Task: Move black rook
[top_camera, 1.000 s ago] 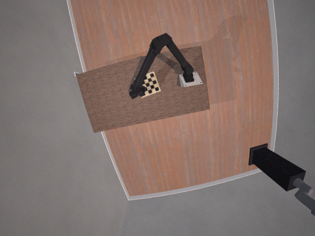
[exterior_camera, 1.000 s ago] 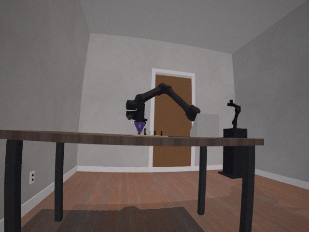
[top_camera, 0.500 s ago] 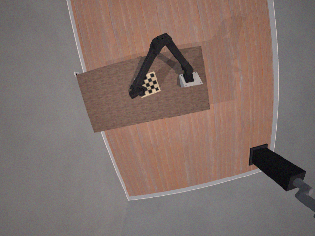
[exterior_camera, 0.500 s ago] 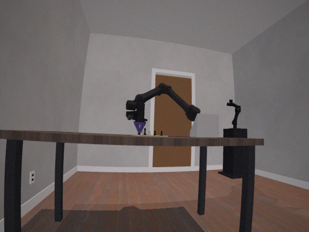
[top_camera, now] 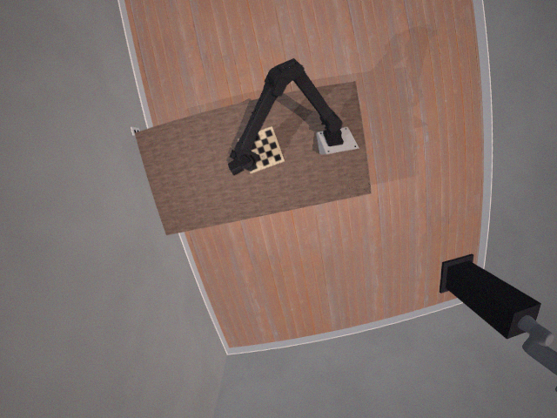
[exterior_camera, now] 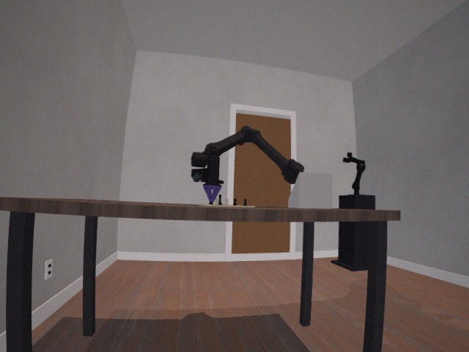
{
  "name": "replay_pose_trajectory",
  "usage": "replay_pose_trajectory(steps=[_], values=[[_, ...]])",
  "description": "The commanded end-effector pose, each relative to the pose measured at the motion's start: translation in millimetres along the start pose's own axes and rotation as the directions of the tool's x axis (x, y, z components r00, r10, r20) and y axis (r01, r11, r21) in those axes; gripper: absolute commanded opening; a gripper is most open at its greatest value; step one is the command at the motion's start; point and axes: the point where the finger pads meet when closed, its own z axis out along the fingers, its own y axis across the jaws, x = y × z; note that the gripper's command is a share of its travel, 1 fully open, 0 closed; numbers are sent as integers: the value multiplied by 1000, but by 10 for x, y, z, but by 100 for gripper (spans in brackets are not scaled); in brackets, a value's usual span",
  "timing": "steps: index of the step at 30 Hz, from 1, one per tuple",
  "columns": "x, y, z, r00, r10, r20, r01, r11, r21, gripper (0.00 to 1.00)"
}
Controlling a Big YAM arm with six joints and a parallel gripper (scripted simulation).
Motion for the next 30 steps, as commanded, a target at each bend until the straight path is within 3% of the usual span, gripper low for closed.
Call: replay_pose_trajectory(steps=[1, 16, 17, 21, 22, 24, 25, 30], values=[[-34, 12, 12, 1000, -1, 7, 1, 1000, -2, 0], [-34, 12, 12, 1000, -1, 7, 1, 1000, -2, 0], [-34, 12, 12, 1000, -1, 7, 1, 1000, -2, 6], [-34, 12, 12, 1000, -1, 7, 1, 1000, -2, 6], [-34, 12, 12, 1000, -1, 7, 1, 1000, -2, 14], [-34, 12, 12, 1000, -1, 7, 1, 1000, -2, 14], [-34, 12, 12, 1000, -1, 7, 1, 1000, -2, 21], [-34, 12, 12, 1000, -1, 7, 1, 1000, -2, 28]])
